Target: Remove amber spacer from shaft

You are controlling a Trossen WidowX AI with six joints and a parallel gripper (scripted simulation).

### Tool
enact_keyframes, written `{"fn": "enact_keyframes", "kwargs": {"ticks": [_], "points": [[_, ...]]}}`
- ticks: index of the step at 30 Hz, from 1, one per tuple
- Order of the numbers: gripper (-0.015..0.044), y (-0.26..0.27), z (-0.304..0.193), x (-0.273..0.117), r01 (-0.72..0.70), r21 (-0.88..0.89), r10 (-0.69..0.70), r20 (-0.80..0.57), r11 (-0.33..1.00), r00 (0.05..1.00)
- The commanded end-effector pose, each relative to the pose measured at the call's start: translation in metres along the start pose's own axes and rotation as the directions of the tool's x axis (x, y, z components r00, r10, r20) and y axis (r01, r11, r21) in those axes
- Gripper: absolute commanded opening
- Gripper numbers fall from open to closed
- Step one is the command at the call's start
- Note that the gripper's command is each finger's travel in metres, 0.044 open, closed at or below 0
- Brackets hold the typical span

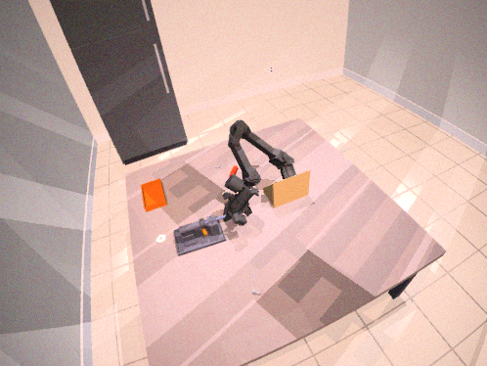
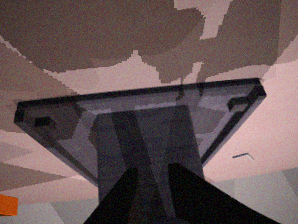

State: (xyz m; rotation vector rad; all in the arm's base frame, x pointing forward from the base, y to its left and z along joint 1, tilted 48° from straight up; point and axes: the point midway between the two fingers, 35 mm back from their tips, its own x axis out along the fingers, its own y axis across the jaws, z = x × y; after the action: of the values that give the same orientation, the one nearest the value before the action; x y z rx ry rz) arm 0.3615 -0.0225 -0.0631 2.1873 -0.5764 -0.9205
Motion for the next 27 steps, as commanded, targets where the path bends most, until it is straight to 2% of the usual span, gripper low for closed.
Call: {"fn": "enact_keyframes", "kwargs": {"ticks": [1,27], "points": [[0.0000,0.0006,-0.0009,0.0007,-0.004,0.000,0.004,0.000,1.000,1.000],[0.0000,0.0007,-0.0029,0.0027,-0.004,0.000,0.004,-0.001,1.000,1.000]]}}
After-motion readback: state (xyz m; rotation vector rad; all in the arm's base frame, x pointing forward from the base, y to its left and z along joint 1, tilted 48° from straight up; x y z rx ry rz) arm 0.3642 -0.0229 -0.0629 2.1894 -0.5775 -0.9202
